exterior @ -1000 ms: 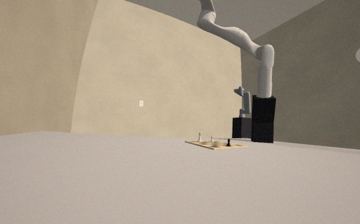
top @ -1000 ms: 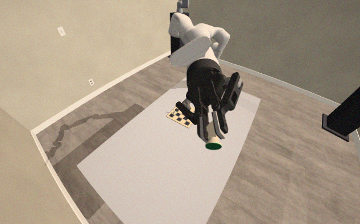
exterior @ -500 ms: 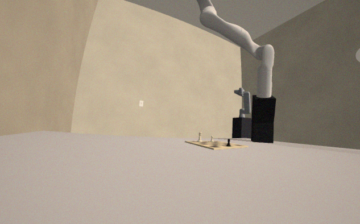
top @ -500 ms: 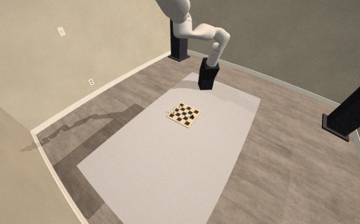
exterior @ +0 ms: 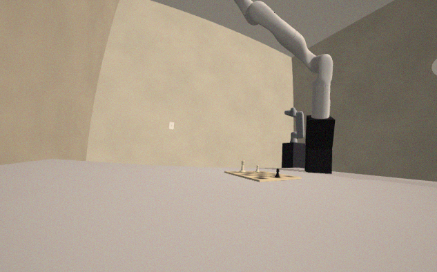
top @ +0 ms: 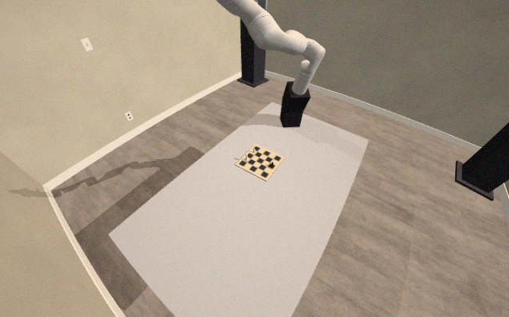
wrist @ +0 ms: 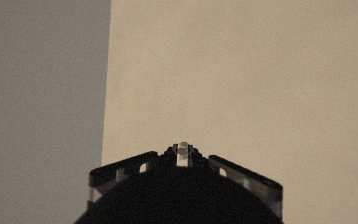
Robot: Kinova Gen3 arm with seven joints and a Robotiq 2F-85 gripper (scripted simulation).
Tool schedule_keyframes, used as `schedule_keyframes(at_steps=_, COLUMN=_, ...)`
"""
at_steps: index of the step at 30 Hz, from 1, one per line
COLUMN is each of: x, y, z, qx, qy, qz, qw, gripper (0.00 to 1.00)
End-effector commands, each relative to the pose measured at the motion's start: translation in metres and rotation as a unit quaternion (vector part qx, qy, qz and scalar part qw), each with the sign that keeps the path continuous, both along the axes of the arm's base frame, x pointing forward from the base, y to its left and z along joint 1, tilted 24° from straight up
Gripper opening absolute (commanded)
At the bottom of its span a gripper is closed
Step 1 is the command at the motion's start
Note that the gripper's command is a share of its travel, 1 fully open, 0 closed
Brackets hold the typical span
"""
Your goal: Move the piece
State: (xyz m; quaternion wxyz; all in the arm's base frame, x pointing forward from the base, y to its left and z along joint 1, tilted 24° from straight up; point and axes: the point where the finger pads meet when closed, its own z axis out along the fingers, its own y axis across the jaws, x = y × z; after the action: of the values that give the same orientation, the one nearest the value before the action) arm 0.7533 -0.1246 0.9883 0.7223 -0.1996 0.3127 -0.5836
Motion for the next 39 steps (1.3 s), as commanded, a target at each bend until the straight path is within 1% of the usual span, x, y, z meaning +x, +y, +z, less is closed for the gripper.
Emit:
schedule_keyframes(at_steps=1, x=-0.011, y=-0.055, z=0.005, qx=0.091, qy=-0.014, qz=0.036, qw=0.995, gripper=0.00)
schedule_keyframes(at_steps=4, x=-0.011, y=-0.055, z=0.005, qx=0.091, qy=-0.014, qz=0.036, qw=0.995, gripper=0.00)
schedule_keyframes(at_steps=6, x=-0.010, y=-0.094, z=-0.003, qx=0.136, qy=-0.017, qz=0.040, qw=0.990, gripper=0.00)
schedule_keyframes(at_steps=8, x=-0.010, y=-0.094, z=-0.003, qx=0.136, qy=-0.017, qz=0.040, qw=0.990, gripper=0.00)
schedule_keyframes(at_steps=9, x=-0.010, y=-0.114, z=-0.009, qx=0.159, qy=-0.017, qz=0.042, qw=0.986, gripper=0.00)
schedule_keyframes(at_steps=12, x=-0.010, y=-0.114, z=-0.009, qx=0.159, qy=-0.017, qz=0.042, qw=0.986, gripper=0.00)
schedule_keyframes(at_steps=13, x=-0.009, y=-0.133, z=-0.016, qx=0.182, qy=-0.018, qz=0.045, qw=0.982, gripper=0.00)
schedule_keyframes(at_steps=16, x=-0.009, y=-0.133, z=-0.016, qx=0.182, qy=-0.018, qz=0.045, qw=0.982, gripper=0.00)
schedule_keyframes(at_steps=17, x=-0.008, y=-0.151, z=-0.023, qx=0.204, qy=-0.019, qz=0.047, qw=0.978, gripper=0.00)
schedule_keyframes(at_steps=21, x=-0.008, y=-0.151, z=-0.023, qx=0.204, qy=-0.019, qz=0.047, qw=0.978, gripper=0.00)
schedule_keyframes(at_steps=23, x=-0.007, y=-0.187, z=-0.041, qx=0.249, qy=-0.020, qz=0.051, qw=0.967, gripper=0.00)
schedule_keyframes(at_steps=24, x=-0.007, y=-0.187, z=-0.041, qx=0.249, qy=-0.020, qz=0.051, qw=0.967, gripper=0.00)
schedule_keyframes(at_steps=26, x=-0.004, y=-0.221, z=-0.063, qx=0.294, qy=-0.020, qz=0.056, qw=0.954, gripper=0.00)
schedule_keyframes(at_steps=27, x=-0.004, y=-0.221, z=-0.063, qx=0.294, qy=-0.020, qz=0.056, qw=0.954, gripper=0.00)
schedule_keyframes(at_steps=29, x=-0.001, y=-0.252, z=-0.088, qx=0.338, qy=-0.020, qz=0.060, qw=0.939, gripper=0.00)
schedule_keyframes(at_steps=30, x=-0.001, y=-0.252, z=-0.088, qx=0.338, qy=-0.020, qz=0.060, qw=0.939, gripper=0.00)
schedule_keyframes(at_steps=32, x=0.003, y=-0.281, z=-0.115, qx=0.380, qy=-0.020, qz=0.063, qw=0.922, gripper=0.00)
schedule_keyframes(at_steps=33, x=0.003, y=-0.281, z=-0.115, qx=0.380, qy=-0.020, qz=0.063, qw=0.922, gripper=0.00)
schedule_keyframes(at_steps=36, x=0.008, y=-0.319, z=-0.162, qx=0.443, qy=-0.018, qz=0.068, qw=0.894, gripper=0.00)
schedule_keyframes(at_steps=38, x=0.008, y=-0.319, z=-0.162, qx=0.443, qy=-0.018, qz=0.068, qw=0.894, gripper=0.00)
schedule_keyframes(at_steps=39, x=0.010, y=-0.330, z=-0.179, qx=0.463, qy=-0.017, qz=0.070, qw=0.883, gripper=0.00)
